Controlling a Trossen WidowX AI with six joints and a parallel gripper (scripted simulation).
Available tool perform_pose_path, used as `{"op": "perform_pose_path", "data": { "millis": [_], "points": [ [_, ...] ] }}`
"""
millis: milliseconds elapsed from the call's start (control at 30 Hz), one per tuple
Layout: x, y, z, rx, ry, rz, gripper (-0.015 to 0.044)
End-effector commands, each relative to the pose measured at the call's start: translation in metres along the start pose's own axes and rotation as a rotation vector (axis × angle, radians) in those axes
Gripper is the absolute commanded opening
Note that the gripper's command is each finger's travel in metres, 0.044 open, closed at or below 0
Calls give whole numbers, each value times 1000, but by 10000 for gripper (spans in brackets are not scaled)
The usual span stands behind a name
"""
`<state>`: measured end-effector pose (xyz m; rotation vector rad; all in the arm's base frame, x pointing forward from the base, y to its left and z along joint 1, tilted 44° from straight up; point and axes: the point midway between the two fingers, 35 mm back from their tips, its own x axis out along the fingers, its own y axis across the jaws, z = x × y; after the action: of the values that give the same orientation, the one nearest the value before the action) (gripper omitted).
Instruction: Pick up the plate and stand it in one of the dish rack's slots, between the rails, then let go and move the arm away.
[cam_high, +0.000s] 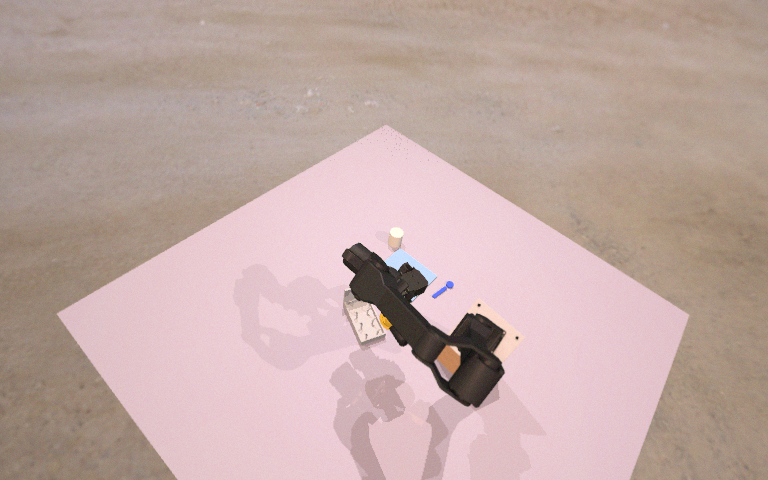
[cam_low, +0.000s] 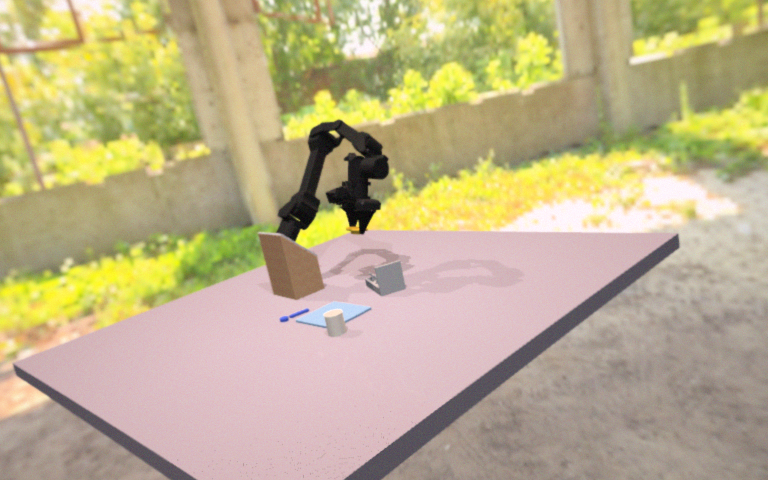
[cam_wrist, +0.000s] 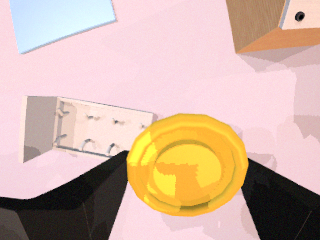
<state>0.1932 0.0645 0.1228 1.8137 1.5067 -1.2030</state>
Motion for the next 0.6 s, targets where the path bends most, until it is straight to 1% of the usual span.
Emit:
{"op": "perform_pose_path", "data": {
  "millis": [0,567],
  "points": [
    [13,1,8,-45,-101,4,0],
    [48,9,28,-249,-436,84,0]
  ]
}}
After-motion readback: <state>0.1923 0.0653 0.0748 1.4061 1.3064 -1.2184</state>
